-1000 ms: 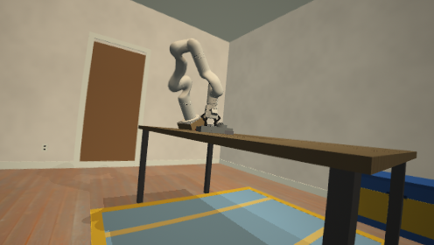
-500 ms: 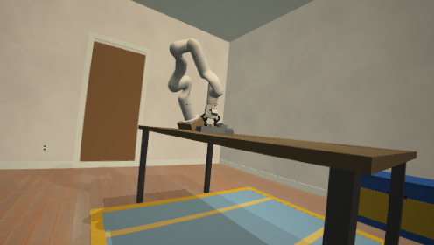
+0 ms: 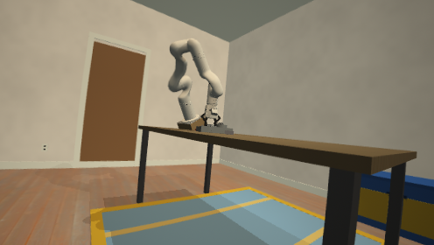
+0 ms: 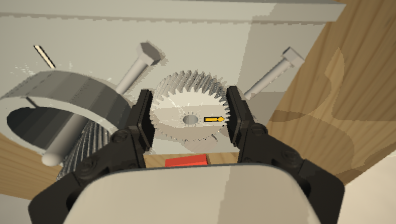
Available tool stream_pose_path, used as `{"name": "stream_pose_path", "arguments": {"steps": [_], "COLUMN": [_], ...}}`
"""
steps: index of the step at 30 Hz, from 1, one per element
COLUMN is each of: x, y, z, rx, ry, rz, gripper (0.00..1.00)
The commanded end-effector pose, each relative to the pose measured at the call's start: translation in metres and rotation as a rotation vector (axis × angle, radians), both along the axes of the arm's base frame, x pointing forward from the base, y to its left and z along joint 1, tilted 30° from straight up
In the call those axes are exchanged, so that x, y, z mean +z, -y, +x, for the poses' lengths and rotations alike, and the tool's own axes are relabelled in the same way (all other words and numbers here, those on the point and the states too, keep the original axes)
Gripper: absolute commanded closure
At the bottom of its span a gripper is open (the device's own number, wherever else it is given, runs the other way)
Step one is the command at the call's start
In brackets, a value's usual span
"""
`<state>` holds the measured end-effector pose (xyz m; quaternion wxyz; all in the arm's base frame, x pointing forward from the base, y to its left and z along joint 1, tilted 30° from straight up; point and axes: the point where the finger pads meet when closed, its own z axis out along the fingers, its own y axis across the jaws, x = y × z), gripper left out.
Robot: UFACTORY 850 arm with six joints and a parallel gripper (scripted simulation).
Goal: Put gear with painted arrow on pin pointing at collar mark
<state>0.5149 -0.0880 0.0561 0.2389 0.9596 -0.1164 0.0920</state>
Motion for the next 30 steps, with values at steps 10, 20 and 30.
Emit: {"name": "stream_pose_path", "arguments": {"steps": [10,20,30], "x": [0.0002,0.0014,0.0082], "y": [-0.0001,-0.0008,-0.0045], "z": [0.0004,0.0002,-0.0007], "rx": [0.0,0.0,0.0], "ry": [0.001,0.001,0.001], "rz": [0.0,0.0,0.0], "gripper": [1.0,1.0,1.0]}}
